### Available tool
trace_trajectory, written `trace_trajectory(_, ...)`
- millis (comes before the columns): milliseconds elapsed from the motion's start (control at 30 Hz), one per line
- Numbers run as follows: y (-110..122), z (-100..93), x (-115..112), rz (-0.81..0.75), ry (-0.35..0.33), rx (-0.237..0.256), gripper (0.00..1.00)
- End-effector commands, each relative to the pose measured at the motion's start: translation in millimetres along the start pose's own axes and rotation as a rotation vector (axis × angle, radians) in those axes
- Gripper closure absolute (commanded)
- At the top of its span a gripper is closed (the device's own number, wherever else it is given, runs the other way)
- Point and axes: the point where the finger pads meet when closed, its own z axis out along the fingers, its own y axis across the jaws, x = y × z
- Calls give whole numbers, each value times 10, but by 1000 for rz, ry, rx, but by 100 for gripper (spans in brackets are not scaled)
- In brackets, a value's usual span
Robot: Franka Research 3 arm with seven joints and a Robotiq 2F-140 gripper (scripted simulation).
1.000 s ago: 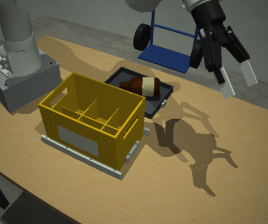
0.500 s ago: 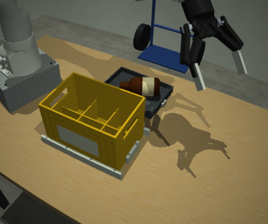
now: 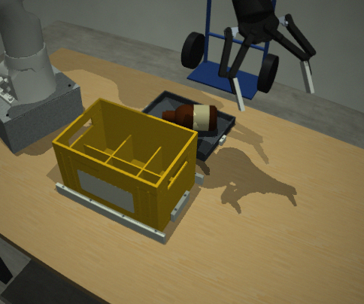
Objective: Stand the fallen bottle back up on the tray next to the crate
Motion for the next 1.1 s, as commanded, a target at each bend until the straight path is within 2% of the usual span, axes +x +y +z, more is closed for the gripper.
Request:
trace_trajectory(0,71,-59,-104,229,-16,-16,0)
trace_trajectory(100,71,-59,-104,229,-16,-16,0)
trace_trajectory(133,260,-192,-441,358,-67,-53,0)
trace_trajectory(200,260,-192,-441,428,-79,-66,0)
trace_trajectory(367,260,-192,-441,432,-79,-66,0)
trace_trajectory(400,456,-326,-772,565,-124,-114,0)
trace_trajectory(467,456,-326,-772,623,-132,-127,0)
trace_trajectory(633,456,-326,-772,623,-132,-127,0)
trace_trajectory(667,654,-458,-1088,760,-171,-184,0)
trace_trajectory(867,654,-458,-1088,801,-175,-195,0)
trace_trajectory(900,847,-585,-1381,930,-205,-256,0)
trace_trajectory(1067,847,-585,-1381,964,-207,-267,0)
